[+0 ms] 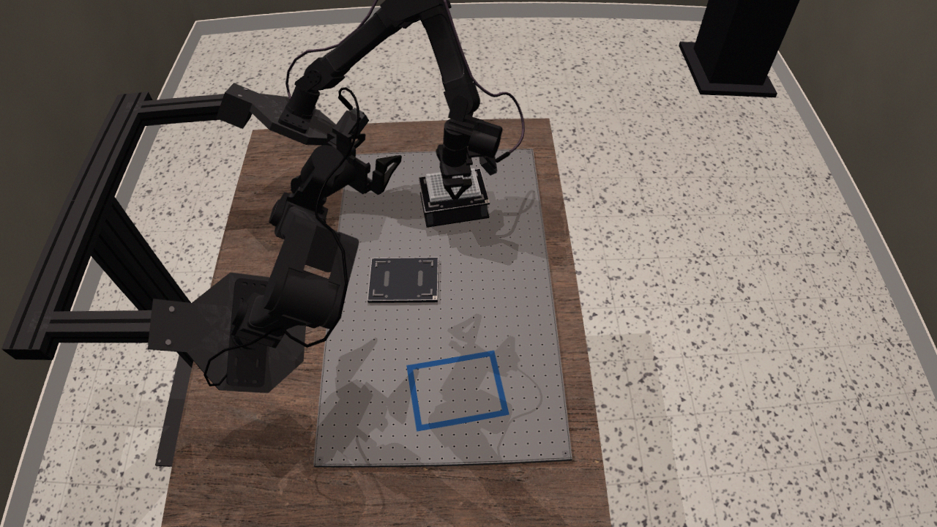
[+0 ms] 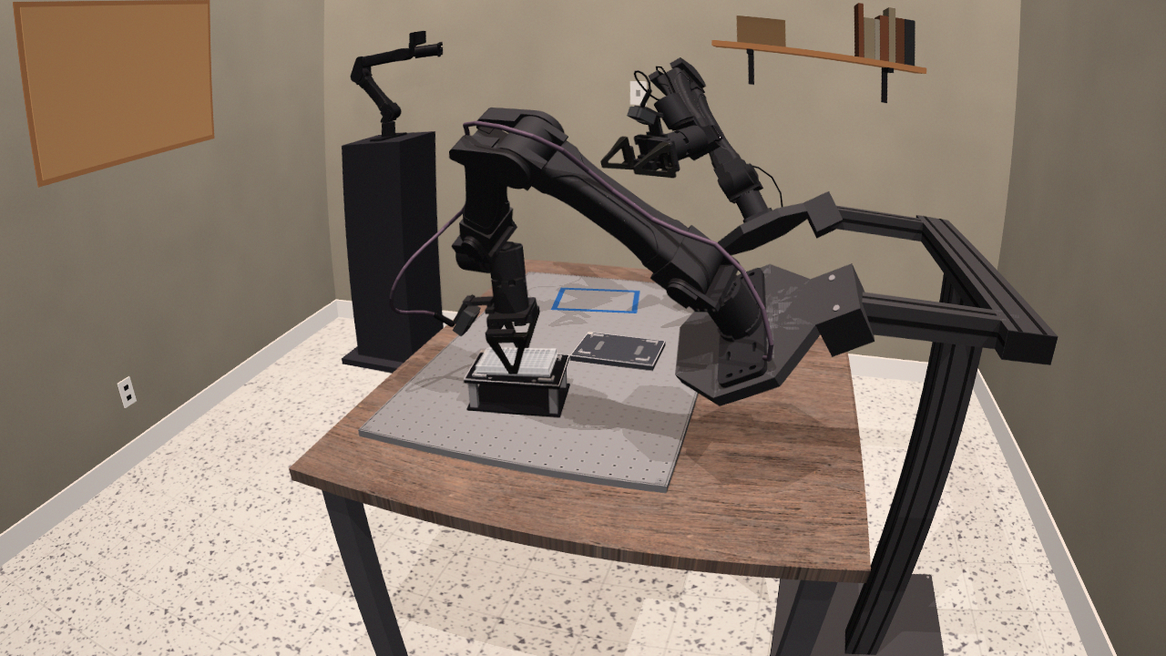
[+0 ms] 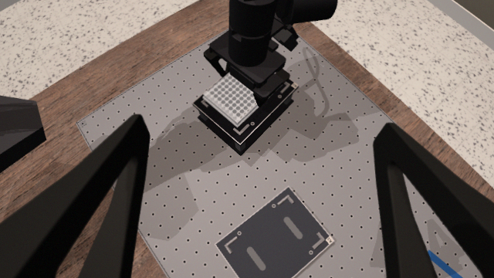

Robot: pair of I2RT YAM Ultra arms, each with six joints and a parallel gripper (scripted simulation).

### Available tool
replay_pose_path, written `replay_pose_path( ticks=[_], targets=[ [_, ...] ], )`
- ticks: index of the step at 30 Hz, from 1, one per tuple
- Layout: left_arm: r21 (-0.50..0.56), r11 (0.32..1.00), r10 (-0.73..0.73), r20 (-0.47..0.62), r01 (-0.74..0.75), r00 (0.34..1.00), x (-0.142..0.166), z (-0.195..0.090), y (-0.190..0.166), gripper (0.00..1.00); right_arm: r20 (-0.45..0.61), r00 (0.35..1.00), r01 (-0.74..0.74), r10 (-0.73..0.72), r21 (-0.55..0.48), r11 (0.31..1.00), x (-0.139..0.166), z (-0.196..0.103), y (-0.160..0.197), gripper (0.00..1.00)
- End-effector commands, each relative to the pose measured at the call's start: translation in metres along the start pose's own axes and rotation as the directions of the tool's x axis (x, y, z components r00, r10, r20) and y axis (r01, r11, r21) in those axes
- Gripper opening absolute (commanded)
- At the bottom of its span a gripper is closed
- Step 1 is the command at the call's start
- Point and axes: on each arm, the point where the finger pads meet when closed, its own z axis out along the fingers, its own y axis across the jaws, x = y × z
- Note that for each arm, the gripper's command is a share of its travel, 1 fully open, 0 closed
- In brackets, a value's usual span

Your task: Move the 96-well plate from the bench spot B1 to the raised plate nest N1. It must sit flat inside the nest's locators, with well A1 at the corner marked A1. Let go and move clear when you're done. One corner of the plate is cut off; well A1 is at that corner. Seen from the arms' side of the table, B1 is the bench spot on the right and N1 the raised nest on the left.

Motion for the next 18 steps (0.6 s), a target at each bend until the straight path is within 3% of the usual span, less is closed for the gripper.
replay_pose_path(
  ticks=[1, 18],
  targets=[
    [0.027, 1.000, -0.005, 0.036, 0.004, 0.999, -0.0103, -0.0175, -0.0081, 0.81, 0.024, 1.000, -0.010, 0.010, -0.002, 1.000, -0.0076, -0.0012, 0.0014, 1.00],
    [0.047, 0.999, -0.005, 0.034, 0.004, 0.999, -0.0085, -0.0262, -0.0134, 0.81, 0.024, 1.000, -0.010, 0.010, -0.002, 1.000, -0.0076, -0.0012, 0.0014, 1.00]
  ],
)
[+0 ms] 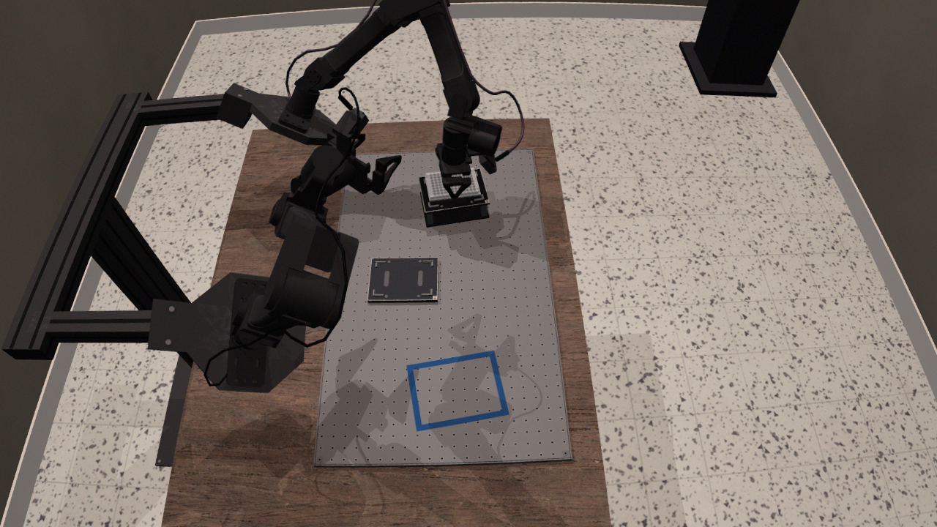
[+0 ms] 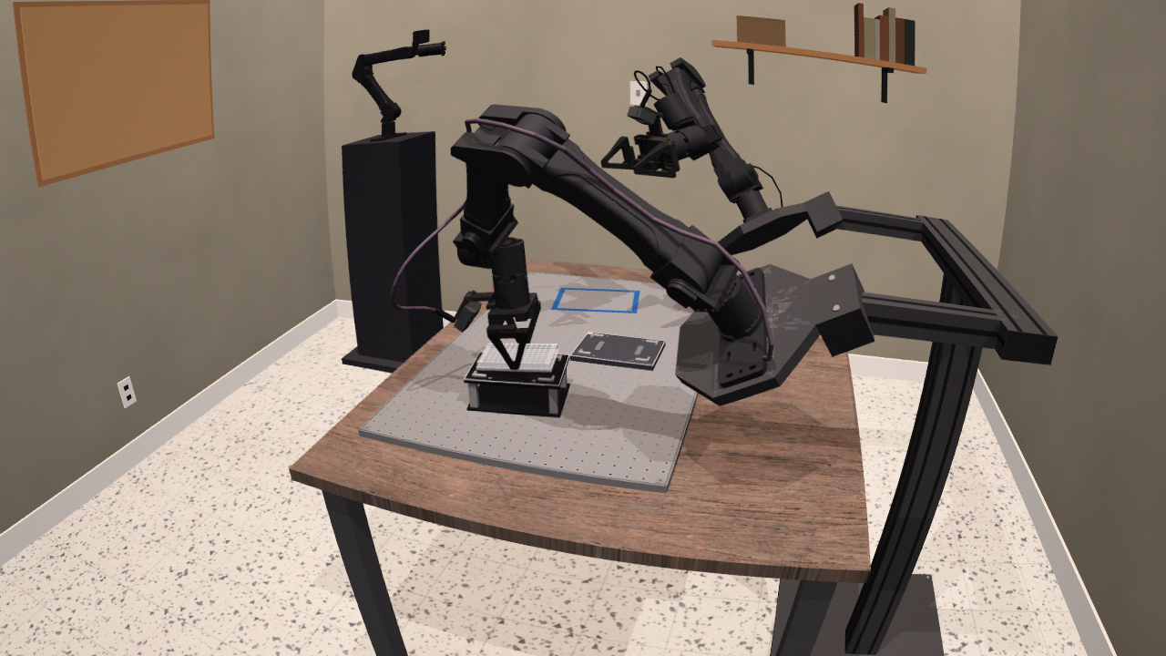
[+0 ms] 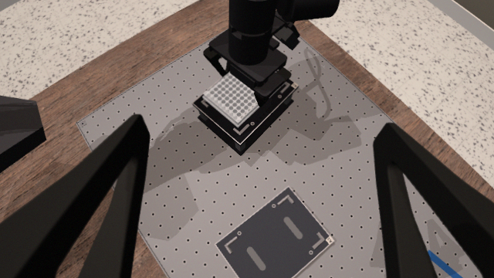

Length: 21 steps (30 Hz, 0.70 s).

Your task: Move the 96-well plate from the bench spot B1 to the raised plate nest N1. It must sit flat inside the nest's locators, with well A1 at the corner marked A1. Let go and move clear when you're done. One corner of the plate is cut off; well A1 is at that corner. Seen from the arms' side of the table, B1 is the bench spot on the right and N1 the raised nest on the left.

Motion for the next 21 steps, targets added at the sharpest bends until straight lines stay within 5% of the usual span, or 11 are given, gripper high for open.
replay_pose_path(
  ticks=[1, 21],
  targets=[
    [0.039, 0.999, -0.005, 0.037, 0.003, 0.999, -0.011, -0.019, -0.011, 0.81, 0.024, 1.000, -0.010, 0.010, -0.002, 1.000, -0.008, -0.001, 0.001, 1.00],
    [-0.007, 1.000, -0.004, 0.053, 0.005, 0.999, -0.007, 0.021, -0.001, 0.81, 0.024, 1.000, -0.010, 0.010, -0.002, 1.000, -0.008, -0.001, 0.001, 1.00]
  ],
)
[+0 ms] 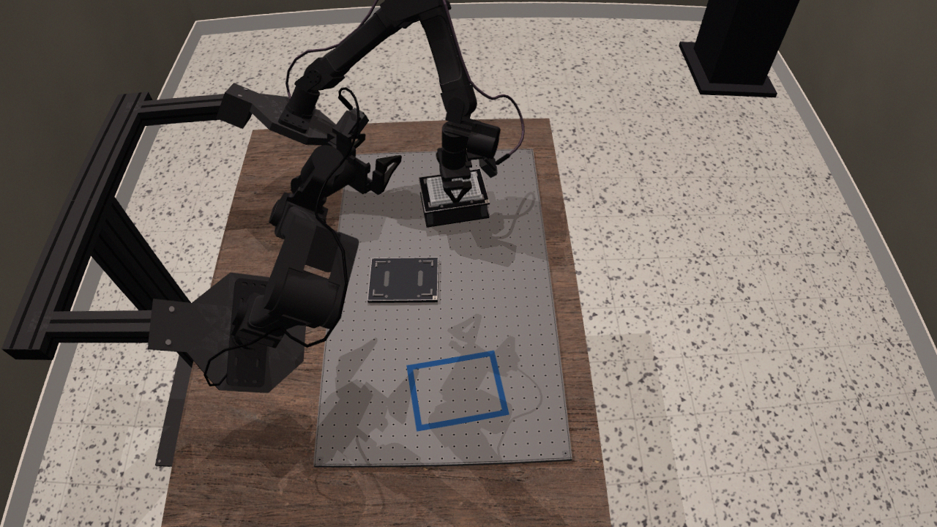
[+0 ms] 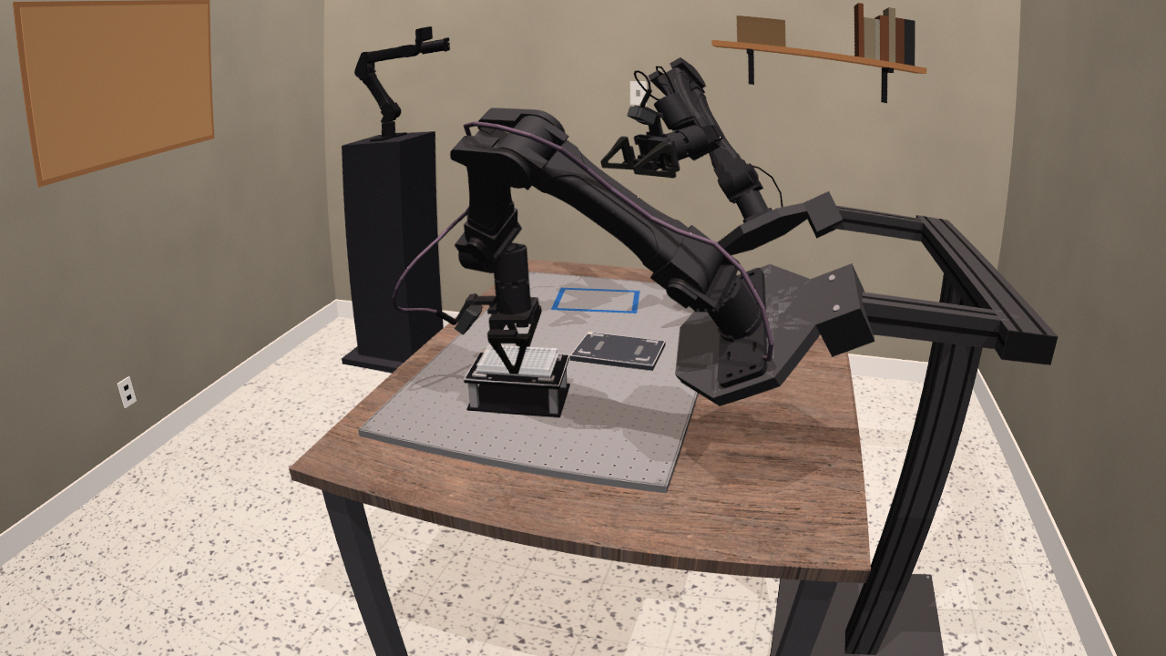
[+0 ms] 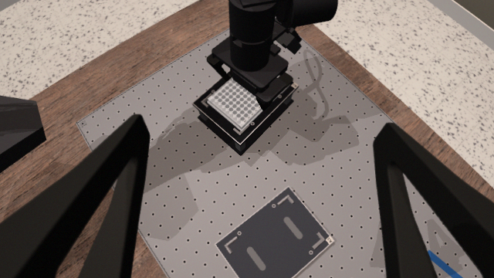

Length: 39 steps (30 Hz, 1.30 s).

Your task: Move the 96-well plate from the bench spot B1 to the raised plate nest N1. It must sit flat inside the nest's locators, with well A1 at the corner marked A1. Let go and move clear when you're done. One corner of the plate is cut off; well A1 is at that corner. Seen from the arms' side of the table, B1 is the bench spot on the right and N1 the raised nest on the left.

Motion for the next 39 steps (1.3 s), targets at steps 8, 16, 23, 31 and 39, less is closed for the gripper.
replay_pose_path(
  ticks=[8, 16, 23, 31, 39],
  targets=[
    [-0.028, 0.999, -0.015, 0.026, 0.015, 1.000, -0.009, -0.013, -0.007, 0.81, 0.024, 1.000, -0.010, 0.010, -0.002, 1.000, -0.008, -0.001, 0.001, 1.00],
    [-0.028, 0.999, -0.015, 0.026, 0.015, 1.000, -0.009, -0.013, -0.007, 0.81, 0.024, 1.000, -0.010, 0.010, -0.002, 1.000, -0.008, -0.001, 0.001, 1.00],
    [-0.028, 0.999, -0.015, 0.026, 0.015, 1.000, -0.008, -0.015, -0.007, 0.81, 0.024, 1.000, -0.010, 0.010, -0.002, 1.000, -0.008, -0.001, 0.001, 1.00],
    [-0.023, 1.000, -0.020, 0.032, 0.021, 0.999, -0.010, -0.025, -0.007, 0.81, 0.024, 1.000, -0.010, 0.010, -0.002, 1.000, -0.008, -0.001, 0.001, 1.00],
    [-0.021, 1.000, -0.019, 0.035, 0.020, 0.999, -0.011, -0.025, -0.007, 0.81, 0.024, 1.000, -0.010, 0.010, -0.002, 1.000, -0.008, -0.001, 0.001, 1.00]
  ],
)
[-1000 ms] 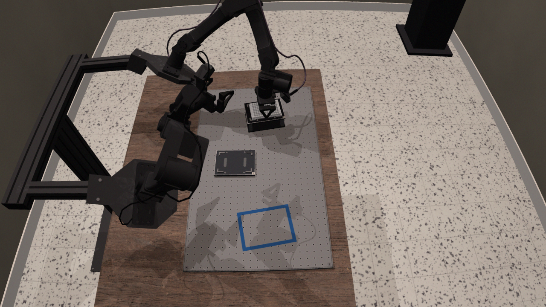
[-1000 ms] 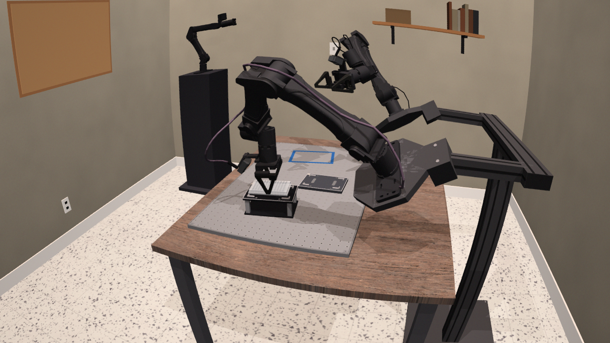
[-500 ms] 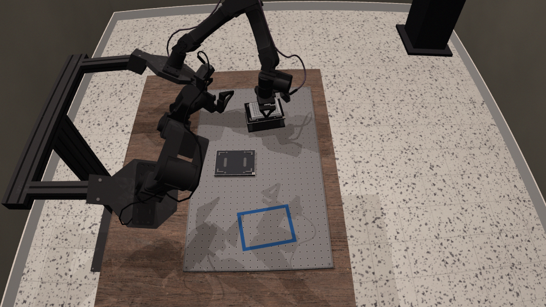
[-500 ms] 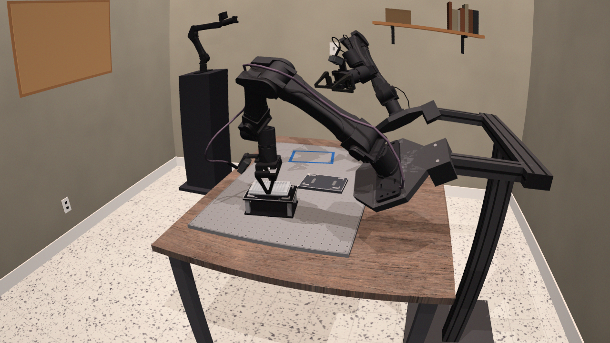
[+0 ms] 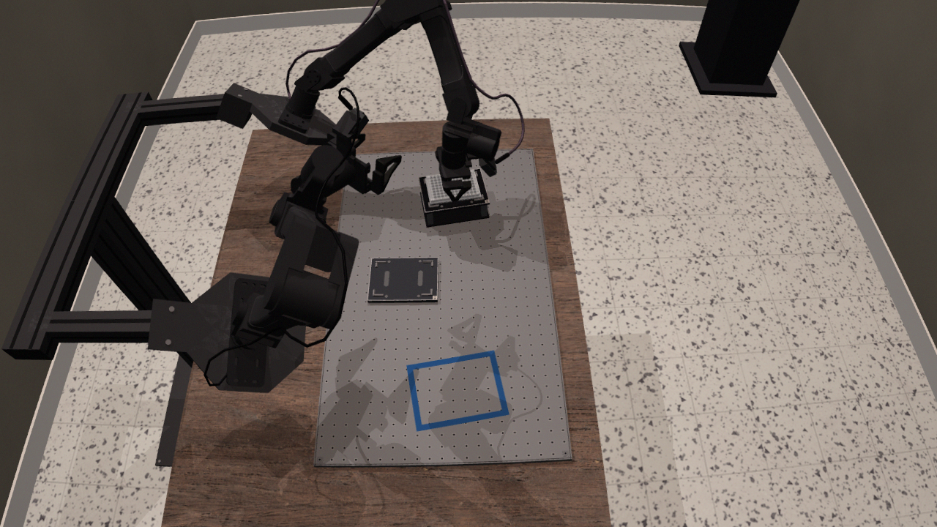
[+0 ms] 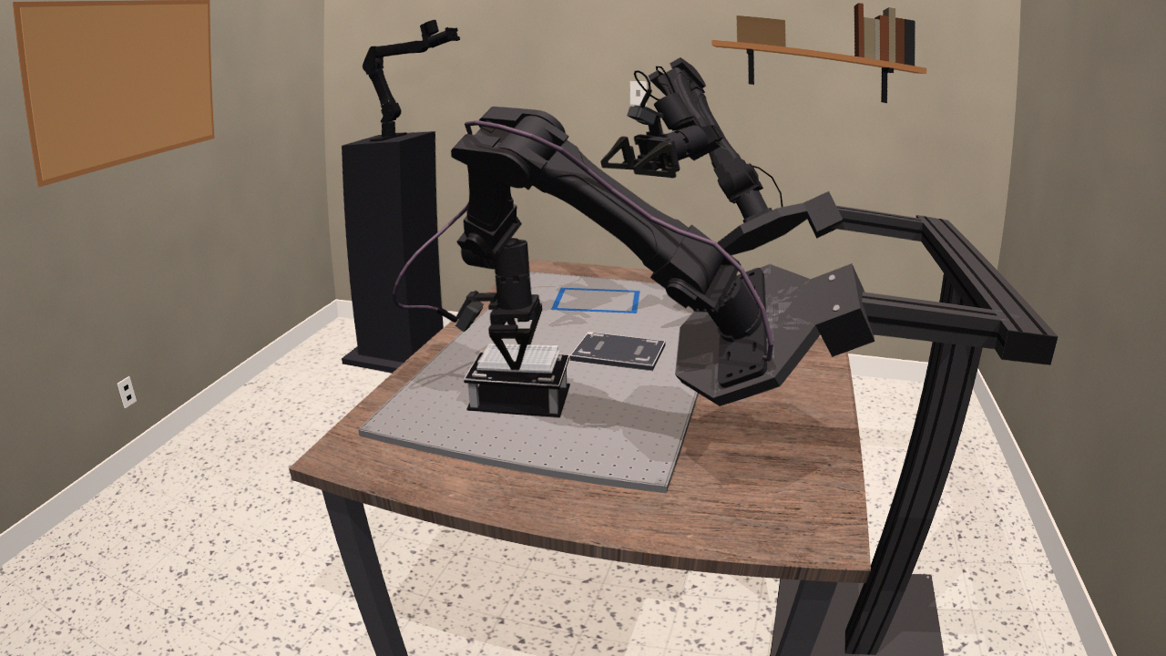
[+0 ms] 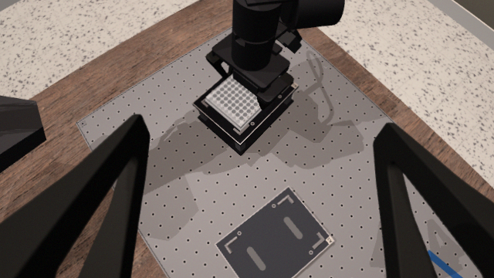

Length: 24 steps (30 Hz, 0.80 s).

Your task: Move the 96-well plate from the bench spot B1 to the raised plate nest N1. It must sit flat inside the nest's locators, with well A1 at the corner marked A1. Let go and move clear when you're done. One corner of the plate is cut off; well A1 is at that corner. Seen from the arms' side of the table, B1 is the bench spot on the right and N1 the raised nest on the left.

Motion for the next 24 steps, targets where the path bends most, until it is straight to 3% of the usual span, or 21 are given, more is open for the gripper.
replay_pose_path(
  ticks=[1, 24],
  targets=[
    [0.022, 1.000, -0.008, 0.048, 0.007, 0.999, -0.013, -0.019, -0.007, 0.81, 0.024, 1.000, -0.010, 0.010, -0.002, 1.000, -0.008, -0.001, 0.001, 1.00],
    [0.048, 0.999, 0.000, 0.051, -0.003, 0.999, -0.009, -0.020, -0.001, 0.81, 0.024, 1.000, -0.010, 0.010, -0.002, 1.000, -0.008, -0.001, 0.001, 1.00]
  ],
)
